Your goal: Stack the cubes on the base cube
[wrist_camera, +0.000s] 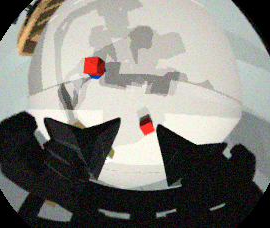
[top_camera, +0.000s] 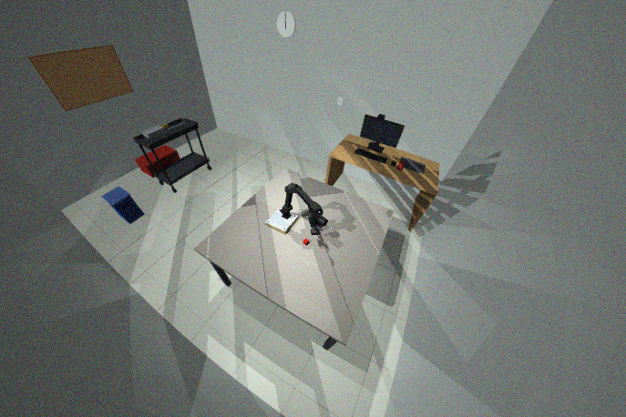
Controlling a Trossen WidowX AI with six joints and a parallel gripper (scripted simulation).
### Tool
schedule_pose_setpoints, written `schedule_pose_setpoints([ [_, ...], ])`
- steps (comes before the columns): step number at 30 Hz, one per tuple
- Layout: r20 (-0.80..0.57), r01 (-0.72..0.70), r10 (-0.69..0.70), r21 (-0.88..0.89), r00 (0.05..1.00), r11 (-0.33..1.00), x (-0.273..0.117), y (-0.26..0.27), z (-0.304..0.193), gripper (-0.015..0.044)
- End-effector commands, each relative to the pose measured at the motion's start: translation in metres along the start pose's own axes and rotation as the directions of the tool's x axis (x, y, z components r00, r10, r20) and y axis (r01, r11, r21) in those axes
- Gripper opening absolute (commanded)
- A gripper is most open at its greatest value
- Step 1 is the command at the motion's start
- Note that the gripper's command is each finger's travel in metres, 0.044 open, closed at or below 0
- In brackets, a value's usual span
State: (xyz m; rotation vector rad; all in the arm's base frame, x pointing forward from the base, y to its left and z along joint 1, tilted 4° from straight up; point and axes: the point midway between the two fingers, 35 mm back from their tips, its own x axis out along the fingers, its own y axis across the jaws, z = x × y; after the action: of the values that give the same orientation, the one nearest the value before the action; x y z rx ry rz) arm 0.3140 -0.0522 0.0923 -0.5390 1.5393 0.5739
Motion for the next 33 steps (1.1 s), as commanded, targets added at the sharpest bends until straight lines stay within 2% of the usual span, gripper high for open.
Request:
schedule_pose_setpoints([
  [1,-0.002,0.006,-0.006,-0.168,1.0,0.986,-0.005,-0.011,-0.012,0.0265],
  [14,-0.007,0.001,-0.006,-0.642,1.0,0.767,-0.014,-0.037,-0.054,0.0265],
  [21,-0.007,0.001,-0.006,-0.647,1.0,0.762,-0.013,-0.037,-0.055,0.0265],
  [28,-0.007,0.0,-0.006,-0.647,1.0,0.762,0.042,-0.038,-0.055,0.0265],
  [33,-0.007,0.0,-0.006,-0.647,1.0,0.762,0.048,-0.037,-0.055,0.0265],
])
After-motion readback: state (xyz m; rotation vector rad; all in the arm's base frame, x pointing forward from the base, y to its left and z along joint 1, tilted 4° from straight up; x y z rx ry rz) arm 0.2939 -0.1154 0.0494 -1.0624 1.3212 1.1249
